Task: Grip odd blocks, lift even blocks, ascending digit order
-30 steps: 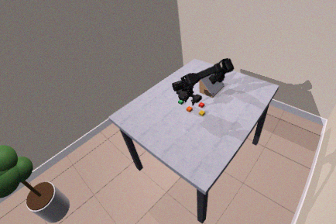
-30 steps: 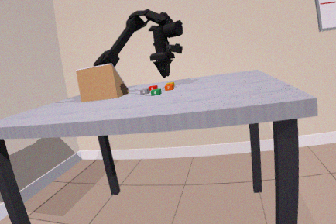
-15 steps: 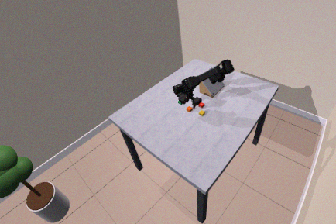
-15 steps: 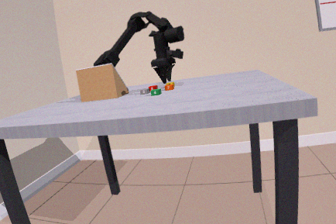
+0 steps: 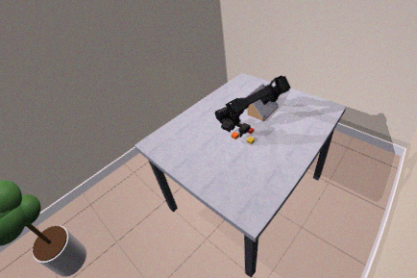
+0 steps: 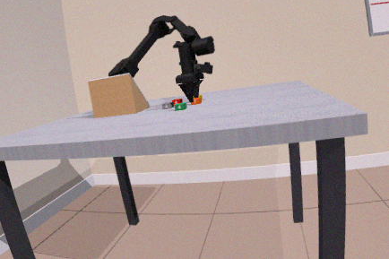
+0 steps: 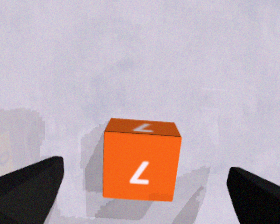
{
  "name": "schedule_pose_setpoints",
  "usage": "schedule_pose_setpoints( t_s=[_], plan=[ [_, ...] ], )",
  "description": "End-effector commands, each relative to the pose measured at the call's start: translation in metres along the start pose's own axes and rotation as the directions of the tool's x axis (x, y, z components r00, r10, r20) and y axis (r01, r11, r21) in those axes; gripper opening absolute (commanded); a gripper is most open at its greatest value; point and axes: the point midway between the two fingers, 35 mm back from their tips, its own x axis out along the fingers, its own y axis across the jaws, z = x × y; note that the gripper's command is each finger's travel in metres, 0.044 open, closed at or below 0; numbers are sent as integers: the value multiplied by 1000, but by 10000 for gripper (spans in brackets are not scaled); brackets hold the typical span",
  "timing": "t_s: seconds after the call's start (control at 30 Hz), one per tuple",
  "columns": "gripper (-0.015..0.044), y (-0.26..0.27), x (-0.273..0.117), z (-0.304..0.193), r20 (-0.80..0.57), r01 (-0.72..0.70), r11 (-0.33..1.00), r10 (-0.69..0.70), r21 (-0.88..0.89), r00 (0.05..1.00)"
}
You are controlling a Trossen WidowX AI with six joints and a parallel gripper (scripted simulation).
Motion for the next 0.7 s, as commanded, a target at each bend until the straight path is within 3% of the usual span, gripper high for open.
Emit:
schedule_pose_setpoints(
  t_s=[0.0, 0.23, 0.67],
  plan=[
    [295, 1, 3, -3, -6, -6, 1000, 6, 7, 1000],
    [120, 1, 3, -3, -6, -6, 1000, 6, 7, 1000],
    [120, 1, 3, -3, -6, -6, 1000, 6, 7, 1000]
  ],
)
